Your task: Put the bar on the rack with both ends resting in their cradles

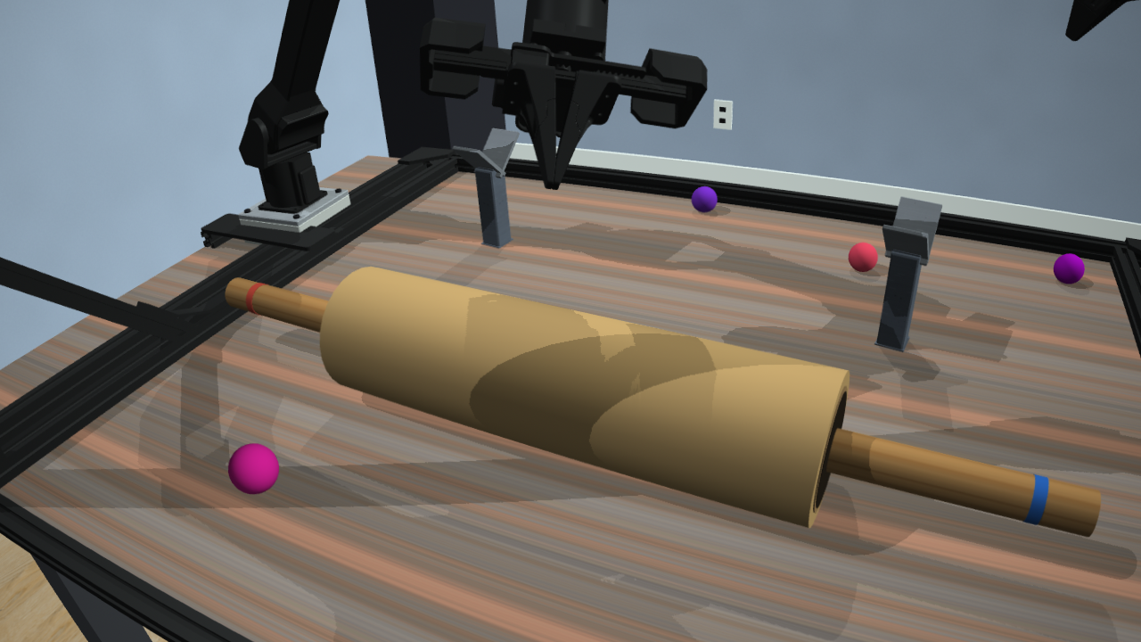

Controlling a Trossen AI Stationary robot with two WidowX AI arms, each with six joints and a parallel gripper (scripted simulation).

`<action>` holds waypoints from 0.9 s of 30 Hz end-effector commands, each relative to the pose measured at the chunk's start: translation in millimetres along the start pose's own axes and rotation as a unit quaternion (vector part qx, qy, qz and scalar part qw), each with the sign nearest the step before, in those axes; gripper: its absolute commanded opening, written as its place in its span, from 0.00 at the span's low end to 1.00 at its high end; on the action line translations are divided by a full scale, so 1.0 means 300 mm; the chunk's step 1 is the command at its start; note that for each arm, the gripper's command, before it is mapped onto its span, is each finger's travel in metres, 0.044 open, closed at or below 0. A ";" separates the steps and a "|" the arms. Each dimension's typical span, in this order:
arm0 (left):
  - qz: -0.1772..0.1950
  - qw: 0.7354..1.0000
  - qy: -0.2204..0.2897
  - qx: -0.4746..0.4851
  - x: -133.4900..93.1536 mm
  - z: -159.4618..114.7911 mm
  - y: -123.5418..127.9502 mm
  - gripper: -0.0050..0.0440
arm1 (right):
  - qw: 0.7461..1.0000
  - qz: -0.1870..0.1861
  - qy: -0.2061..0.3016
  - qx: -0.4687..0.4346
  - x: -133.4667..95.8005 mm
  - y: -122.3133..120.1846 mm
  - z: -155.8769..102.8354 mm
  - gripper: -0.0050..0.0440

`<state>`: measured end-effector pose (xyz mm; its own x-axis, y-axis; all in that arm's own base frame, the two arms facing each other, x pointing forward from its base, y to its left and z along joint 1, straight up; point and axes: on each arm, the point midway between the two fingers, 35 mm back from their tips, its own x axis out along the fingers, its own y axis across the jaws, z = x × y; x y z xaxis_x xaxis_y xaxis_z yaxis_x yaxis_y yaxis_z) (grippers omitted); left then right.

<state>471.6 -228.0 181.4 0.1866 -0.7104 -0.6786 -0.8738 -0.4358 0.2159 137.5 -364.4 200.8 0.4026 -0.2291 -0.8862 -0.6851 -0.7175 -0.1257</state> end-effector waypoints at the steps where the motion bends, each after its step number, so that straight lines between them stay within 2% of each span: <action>1: 0.000 1.000 0.000 0.000 0.000 0.000 0.000 0.10 | 1.000 0.000 0.000 0.000 0.000 0.000 0.000 0.10; 17: 0.000 1.000 0.000 0.000 0.000 0.000 0.000 0.10 | 1.000 0.000 0.000 0.000 0.000 0.000 0.000 0.10; 27: 0.000 1.000 0.000 0.000 0.000 0.000 0.000 0.59 | 1.000 0.000 0.000 0.000 0.000 0.000 0.000 0.59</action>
<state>471.6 -228.1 181.4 0.1863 -0.7105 -0.6786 -0.8739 -0.4355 0.2161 137.6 -364.3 200.8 0.4025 -0.2291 -0.8863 -0.6850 -0.7177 -0.1256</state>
